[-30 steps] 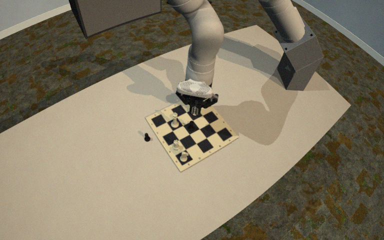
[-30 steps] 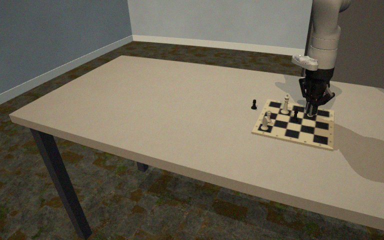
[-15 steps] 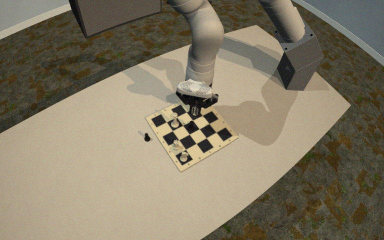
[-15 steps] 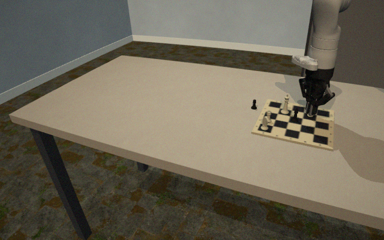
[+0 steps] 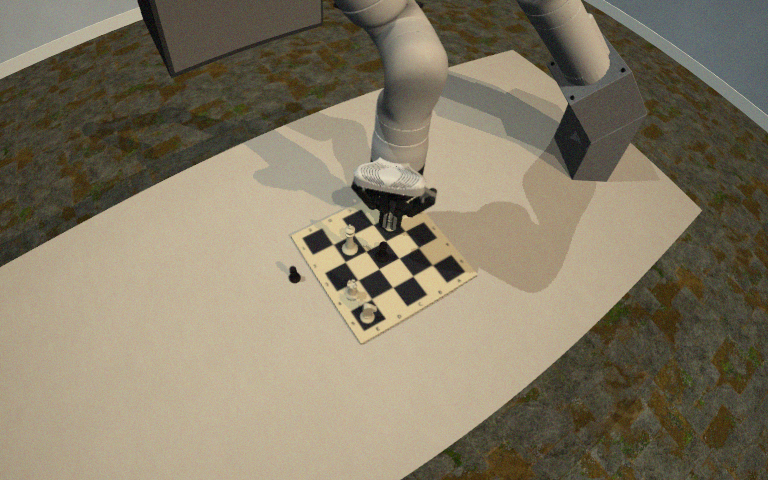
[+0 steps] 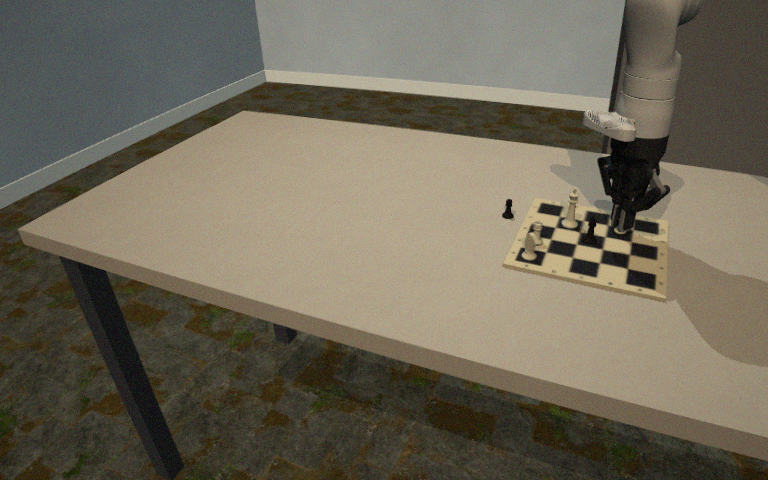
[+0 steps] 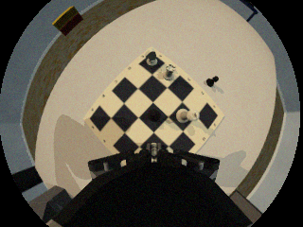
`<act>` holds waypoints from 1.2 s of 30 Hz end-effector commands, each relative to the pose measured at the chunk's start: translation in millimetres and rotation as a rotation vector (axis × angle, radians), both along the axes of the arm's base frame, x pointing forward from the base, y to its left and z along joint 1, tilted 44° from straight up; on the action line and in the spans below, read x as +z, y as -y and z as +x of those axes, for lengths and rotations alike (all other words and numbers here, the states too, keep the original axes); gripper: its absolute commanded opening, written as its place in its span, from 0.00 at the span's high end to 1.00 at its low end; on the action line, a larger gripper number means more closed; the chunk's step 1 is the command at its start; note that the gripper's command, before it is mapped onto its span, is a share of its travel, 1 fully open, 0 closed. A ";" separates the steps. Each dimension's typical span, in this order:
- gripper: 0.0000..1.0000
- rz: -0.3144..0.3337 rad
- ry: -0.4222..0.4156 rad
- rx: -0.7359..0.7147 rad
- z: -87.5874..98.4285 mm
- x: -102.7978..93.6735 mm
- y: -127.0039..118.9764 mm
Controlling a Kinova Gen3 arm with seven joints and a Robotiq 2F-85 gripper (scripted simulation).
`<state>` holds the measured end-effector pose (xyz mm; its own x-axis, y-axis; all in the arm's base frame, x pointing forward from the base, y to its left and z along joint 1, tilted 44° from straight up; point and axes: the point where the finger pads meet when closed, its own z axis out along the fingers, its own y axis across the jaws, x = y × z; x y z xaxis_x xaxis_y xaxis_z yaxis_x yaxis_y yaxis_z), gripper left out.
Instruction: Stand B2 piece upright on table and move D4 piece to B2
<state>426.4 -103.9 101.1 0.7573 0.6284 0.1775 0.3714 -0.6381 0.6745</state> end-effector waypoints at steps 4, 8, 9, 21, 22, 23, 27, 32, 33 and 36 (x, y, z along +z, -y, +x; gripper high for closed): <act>1.00 0.000 0.000 0.000 0.6 -0.7 0.4; 1.00 0.000 0.000 0.000 1.2 -1.5 0.9; 1.00 0.000 0.000 0.000 1.4 -1.7 1.0; 1.00 0.000 0.000 0.000 1.8 -2.2 1.4; 1.00 0.000 0.000 0.000 1.8 -2.2 1.4; 1.00 0.000 0.000 0.000 1.8 -2.2 1.4; 1.00 0.000 0.000 0.000 1.8 -2.2 1.4; 1.00 0.000 0.000 0.000 1.8 -2.2 1.4; 1.00 0.000 0.000 0.000 1.8 -2.2 1.4; 1.00 0.000 0.000 0.000 1.8 -2.2 1.4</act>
